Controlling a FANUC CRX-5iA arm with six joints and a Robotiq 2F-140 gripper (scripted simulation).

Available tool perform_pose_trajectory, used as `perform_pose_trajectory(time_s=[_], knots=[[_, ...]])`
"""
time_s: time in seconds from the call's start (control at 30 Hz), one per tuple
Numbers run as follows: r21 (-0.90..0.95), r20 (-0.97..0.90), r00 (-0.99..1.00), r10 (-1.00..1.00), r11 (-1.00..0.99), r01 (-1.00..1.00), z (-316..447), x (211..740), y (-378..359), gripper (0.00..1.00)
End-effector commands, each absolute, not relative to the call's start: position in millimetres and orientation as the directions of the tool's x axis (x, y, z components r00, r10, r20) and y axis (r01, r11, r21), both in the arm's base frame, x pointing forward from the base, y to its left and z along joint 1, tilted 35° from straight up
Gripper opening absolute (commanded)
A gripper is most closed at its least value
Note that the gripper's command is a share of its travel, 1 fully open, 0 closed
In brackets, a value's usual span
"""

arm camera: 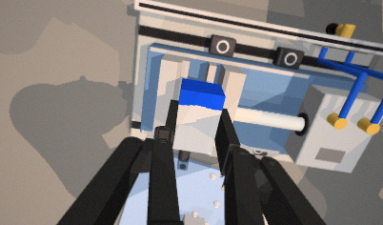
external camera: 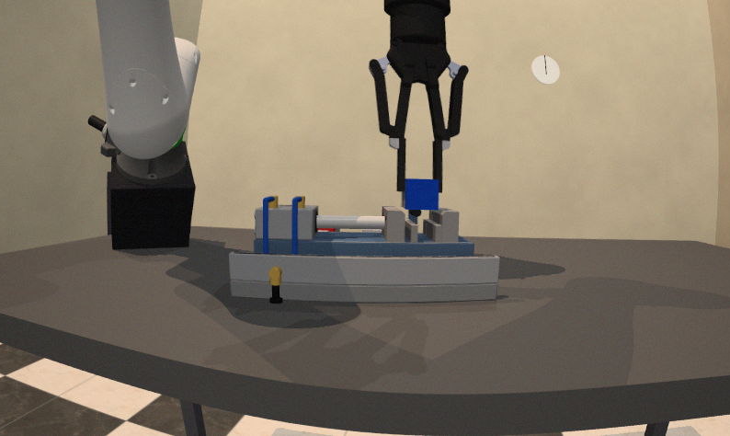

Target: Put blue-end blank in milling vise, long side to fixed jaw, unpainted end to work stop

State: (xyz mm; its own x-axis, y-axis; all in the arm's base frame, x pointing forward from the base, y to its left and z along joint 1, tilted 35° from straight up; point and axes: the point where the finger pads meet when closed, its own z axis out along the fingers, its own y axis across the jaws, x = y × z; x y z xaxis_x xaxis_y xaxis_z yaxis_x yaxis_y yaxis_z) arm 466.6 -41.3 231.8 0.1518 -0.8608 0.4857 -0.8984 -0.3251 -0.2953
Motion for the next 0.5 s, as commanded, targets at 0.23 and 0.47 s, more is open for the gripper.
perform_pose_trajectory(time_s=[0.23,0.47], knots=[[-0.296,0.486,0.152,-0.861,-0.326,-0.898,233.7,466.3,-40.5,0.10],[-0.296,0.486,0.152,-0.861,-0.326,-0.898,234.5,465.9,-40.1,0.10]])
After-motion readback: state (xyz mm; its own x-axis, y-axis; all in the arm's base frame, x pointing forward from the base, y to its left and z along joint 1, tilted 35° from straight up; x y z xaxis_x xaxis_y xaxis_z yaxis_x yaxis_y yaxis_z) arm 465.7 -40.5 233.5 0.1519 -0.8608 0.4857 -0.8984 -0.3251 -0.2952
